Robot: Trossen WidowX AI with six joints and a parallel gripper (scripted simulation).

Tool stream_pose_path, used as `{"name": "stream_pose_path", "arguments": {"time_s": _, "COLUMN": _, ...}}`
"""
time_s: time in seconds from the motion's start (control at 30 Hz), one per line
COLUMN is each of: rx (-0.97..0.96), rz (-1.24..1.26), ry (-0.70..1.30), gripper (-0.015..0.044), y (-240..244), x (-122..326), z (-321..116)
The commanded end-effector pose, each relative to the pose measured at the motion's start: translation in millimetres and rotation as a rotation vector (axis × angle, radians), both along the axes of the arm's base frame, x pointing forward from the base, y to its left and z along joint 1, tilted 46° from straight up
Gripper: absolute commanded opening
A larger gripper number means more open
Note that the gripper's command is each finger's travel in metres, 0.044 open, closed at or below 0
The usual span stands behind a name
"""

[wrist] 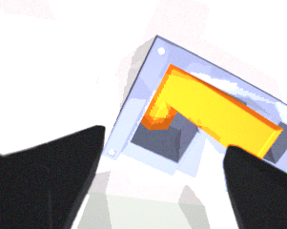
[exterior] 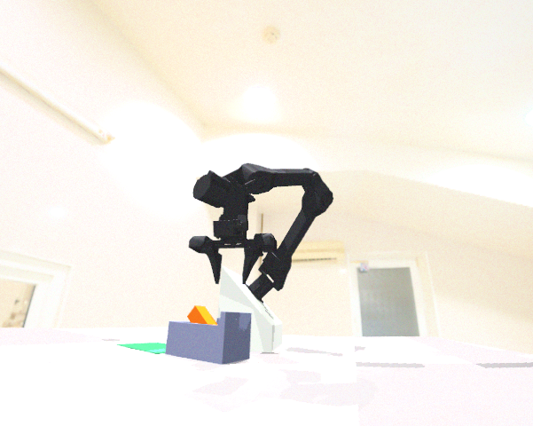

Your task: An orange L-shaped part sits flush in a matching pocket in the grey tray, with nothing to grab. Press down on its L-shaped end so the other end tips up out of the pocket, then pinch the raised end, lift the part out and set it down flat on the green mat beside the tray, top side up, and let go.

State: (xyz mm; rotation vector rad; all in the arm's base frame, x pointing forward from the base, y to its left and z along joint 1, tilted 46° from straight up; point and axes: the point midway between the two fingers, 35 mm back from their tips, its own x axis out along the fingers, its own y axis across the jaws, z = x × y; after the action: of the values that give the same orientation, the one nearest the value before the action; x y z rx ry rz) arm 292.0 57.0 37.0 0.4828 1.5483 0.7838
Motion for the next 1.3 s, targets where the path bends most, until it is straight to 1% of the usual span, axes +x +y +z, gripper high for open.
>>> {"name": "stream_pose_path", "arguments": {"time_s": 0.0, "rx": 0.050, "rz": 0.271, "ry": -0.268, "gripper": 0.0280, "y": -14.1, "x": 0.7, "z": -15.1}}
{"name": "stream_pose_path", "arguments": {"time_s": 0.3, "rx": 0.160, "rz": 0.801, "ry": -0.803, "gripper": 0.0280, "y": -40.8, "x": -1.5, "z": -39.4}}
{"name": "stream_pose_path", "arguments": {"time_s": 0.4, "rx": 0.177, "rz": 0.880, "ry": -0.884, "gripper": 0.0280, "y": -44.8, "x": -2.2, "z": -43.1}}
{"name": "stream_pose_path", "arguments": {"time_s": 0.93, "rx": 0.178, "rz": 0.886, "ry": -0.889, "gripper": 0.0280, "y": -45.0, "x": -2.3, "z": -43.3}}
{"name": "stream_pose_path", "arguments": {"time_s": 1.17, "rx": 0.179, "rz": 0.885, "ry": -0.890, "gripper": 0.0280, "y": -24.3, "x": -6.5, "z": -63.6}}
{"name": "stream_pose_path", "arguments": {"time_s": 1.27, "rx": 0.179, "rz": 0.885, "ry": -0.890, "gripper": 0.0280, "y": -23.1, "x": -6.9, "z": -64.6}}
